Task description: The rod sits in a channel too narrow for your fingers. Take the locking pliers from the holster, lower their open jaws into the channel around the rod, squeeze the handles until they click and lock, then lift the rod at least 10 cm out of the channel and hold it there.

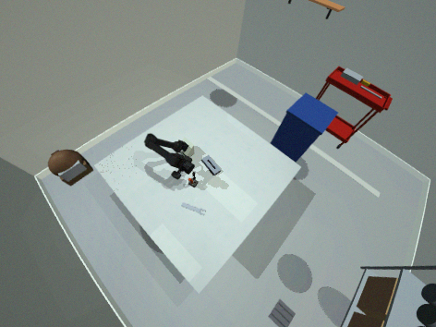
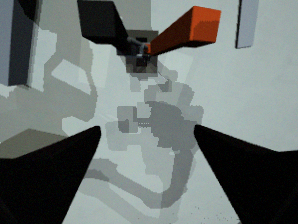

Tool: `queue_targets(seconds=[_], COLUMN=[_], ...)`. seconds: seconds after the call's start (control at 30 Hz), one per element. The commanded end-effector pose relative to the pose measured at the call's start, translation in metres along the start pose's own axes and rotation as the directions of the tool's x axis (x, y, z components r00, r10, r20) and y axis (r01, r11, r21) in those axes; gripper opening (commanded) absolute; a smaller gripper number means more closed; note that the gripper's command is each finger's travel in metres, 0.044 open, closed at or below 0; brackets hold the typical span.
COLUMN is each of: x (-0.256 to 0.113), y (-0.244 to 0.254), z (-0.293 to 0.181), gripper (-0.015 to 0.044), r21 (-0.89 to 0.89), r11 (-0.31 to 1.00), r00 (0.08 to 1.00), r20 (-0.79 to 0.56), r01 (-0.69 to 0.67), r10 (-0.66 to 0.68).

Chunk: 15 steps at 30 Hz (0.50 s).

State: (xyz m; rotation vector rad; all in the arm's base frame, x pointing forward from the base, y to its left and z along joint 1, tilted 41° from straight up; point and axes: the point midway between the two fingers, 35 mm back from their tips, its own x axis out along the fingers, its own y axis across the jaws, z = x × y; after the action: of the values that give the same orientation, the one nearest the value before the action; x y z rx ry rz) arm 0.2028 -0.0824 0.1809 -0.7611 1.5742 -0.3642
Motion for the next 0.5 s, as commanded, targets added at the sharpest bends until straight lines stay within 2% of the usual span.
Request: queue_targets(seconds=[0.0,0.47], x=[0.003,0.006], y=[-0.001,-0.001], z=[0.018,0.043], gripper=[0.0440,0.0440], r21=[0.005,0.005], r11=[1.000,1.000], r00=[1.000,1.000], r20=[-0.001,0.000], r01=[0.003,0.003], r10=[-0.003,-0.003])
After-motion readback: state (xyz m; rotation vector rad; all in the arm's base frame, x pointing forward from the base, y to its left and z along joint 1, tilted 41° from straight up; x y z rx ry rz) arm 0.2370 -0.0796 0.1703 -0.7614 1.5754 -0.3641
